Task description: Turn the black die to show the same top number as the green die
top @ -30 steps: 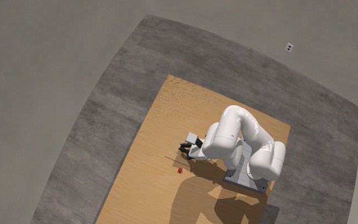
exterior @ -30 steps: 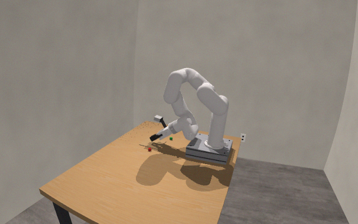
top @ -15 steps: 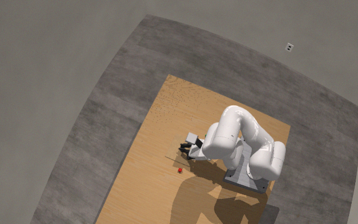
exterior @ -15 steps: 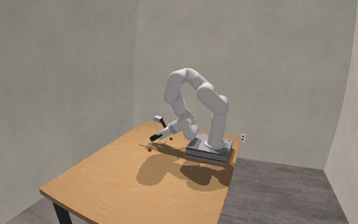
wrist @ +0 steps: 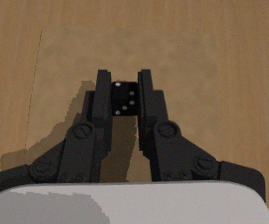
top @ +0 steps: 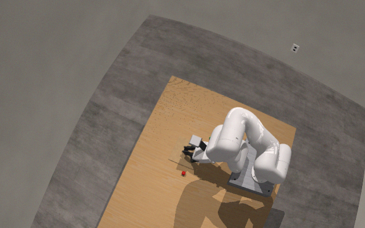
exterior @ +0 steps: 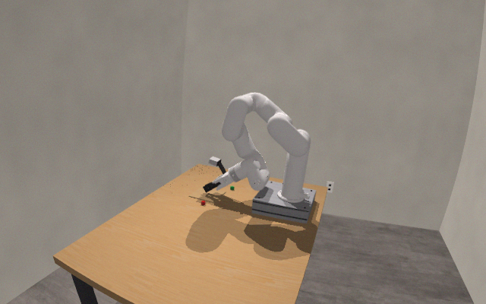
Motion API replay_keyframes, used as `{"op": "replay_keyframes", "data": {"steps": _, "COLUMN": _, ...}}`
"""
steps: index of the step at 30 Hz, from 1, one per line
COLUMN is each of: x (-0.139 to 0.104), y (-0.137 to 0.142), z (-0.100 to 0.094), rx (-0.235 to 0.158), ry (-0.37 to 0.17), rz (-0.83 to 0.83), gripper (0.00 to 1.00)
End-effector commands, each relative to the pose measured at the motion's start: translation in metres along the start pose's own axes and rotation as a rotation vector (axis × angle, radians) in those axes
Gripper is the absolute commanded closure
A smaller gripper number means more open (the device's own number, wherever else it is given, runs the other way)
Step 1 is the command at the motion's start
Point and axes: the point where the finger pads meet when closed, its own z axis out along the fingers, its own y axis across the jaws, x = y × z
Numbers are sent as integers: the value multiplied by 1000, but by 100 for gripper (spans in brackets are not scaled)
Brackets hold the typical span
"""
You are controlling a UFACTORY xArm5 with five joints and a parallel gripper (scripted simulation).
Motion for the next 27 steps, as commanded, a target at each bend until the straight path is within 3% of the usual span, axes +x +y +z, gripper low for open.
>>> {"op": "replay_keyframes", "data": {"steps": 1, "x": 1, "y": 0, "z": 0, "rx": 0, "ry": 2, "rz": 0, "gripper": 89}}
{"op": "replay_keyframes", "data": {"steps": 27, "x": -7, "y": 2, "z": 5, "rx": -4, "ry": -3, "rz": -16, "gripper": 89}}
